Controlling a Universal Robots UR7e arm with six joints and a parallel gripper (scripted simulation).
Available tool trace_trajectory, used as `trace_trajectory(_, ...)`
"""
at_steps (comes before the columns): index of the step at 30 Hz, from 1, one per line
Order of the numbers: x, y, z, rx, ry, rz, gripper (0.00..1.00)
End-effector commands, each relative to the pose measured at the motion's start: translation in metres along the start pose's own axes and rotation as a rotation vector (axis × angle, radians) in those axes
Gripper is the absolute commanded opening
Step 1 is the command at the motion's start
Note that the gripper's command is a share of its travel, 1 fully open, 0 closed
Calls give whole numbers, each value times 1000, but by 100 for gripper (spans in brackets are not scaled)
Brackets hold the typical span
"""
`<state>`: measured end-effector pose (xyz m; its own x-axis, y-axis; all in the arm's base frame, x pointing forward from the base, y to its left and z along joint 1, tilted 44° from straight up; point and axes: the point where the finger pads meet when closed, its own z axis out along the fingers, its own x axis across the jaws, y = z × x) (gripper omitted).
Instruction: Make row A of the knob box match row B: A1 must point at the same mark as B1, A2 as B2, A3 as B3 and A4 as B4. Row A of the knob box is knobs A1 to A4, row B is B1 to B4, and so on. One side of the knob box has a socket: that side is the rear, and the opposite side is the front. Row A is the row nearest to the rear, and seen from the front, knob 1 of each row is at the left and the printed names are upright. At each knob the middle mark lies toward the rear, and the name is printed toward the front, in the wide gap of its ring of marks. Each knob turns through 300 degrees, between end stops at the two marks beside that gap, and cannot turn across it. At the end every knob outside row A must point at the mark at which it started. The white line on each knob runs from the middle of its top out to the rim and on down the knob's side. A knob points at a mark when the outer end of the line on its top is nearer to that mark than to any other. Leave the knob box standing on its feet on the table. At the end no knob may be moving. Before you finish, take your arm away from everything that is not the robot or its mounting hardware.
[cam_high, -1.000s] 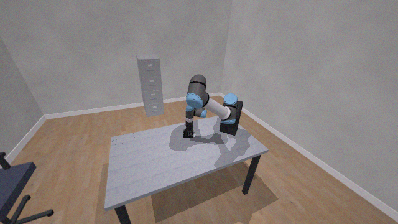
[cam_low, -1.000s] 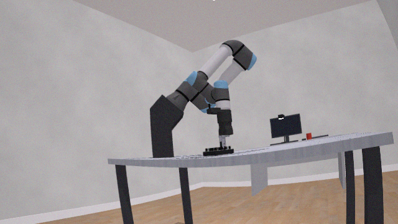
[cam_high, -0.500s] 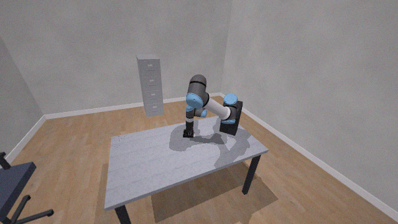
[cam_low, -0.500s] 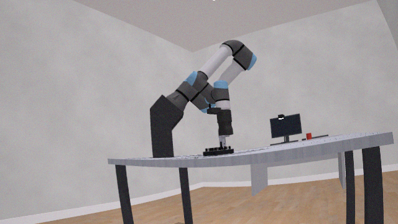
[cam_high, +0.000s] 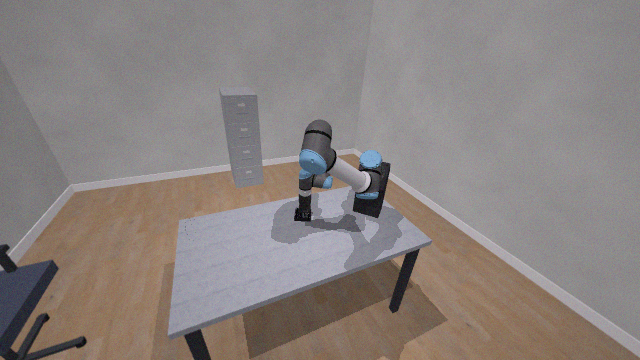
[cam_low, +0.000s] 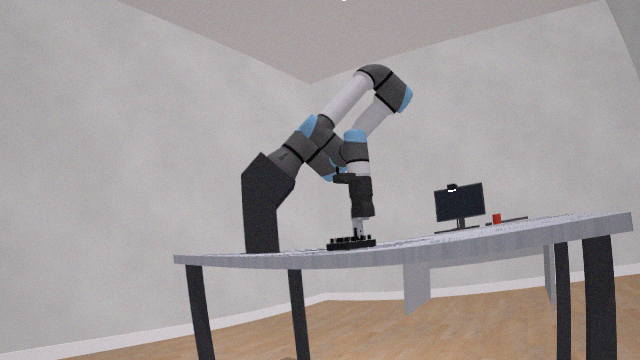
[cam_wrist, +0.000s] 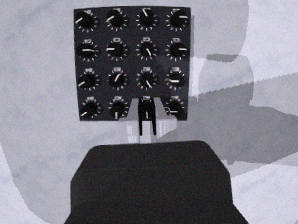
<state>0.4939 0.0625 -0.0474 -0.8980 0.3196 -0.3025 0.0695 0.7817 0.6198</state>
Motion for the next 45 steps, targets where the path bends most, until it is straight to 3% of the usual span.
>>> trace_trajectory(1, -1, 0, 0, -1, -3, 0, 30)
trace_trajectory(2, -1, 0, 0, -1, -3, 0, 46)
trace_trajectory(27, -1, 0, -3, -1, -3, 0, 46)
trace_trajectory(45, 0, 0, -38, -1, -3, 1, 46)
